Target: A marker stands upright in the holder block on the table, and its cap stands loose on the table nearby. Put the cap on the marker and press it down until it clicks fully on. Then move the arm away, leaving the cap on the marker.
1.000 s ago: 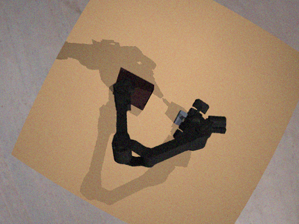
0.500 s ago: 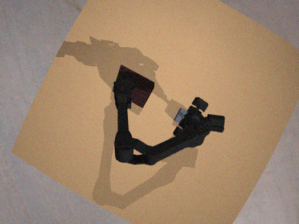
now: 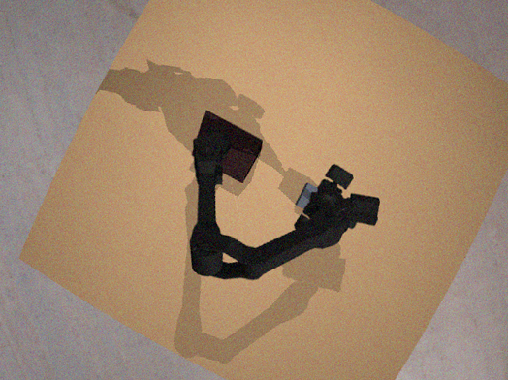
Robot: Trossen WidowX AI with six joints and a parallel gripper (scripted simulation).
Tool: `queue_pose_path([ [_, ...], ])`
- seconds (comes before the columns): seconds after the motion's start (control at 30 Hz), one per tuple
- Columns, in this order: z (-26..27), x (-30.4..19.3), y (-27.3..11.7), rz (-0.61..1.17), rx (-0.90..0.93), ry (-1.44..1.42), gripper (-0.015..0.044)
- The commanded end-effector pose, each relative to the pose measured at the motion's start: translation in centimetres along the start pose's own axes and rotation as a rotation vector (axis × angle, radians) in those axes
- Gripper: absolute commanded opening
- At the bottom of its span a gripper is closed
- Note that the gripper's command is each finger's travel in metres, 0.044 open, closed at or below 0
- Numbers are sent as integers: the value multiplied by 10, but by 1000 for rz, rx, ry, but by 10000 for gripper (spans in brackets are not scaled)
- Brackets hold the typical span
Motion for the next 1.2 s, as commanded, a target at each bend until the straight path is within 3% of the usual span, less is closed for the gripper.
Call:
queue_pose_path([
  [0.0,-3,-3,26,44,-11,19,0],
  [1.17,-3,8,71,43,-14,19,0],
])
Point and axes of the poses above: the point midway between the two fingers, 35 mm back from their tips, its own y axis out along the fingers, its own z axis across the jaws, x = y × z, the point moved 5 cm from there along -y, back along the fingers, and after that the axes turned 1 degree about y, right-handed, at the moved point
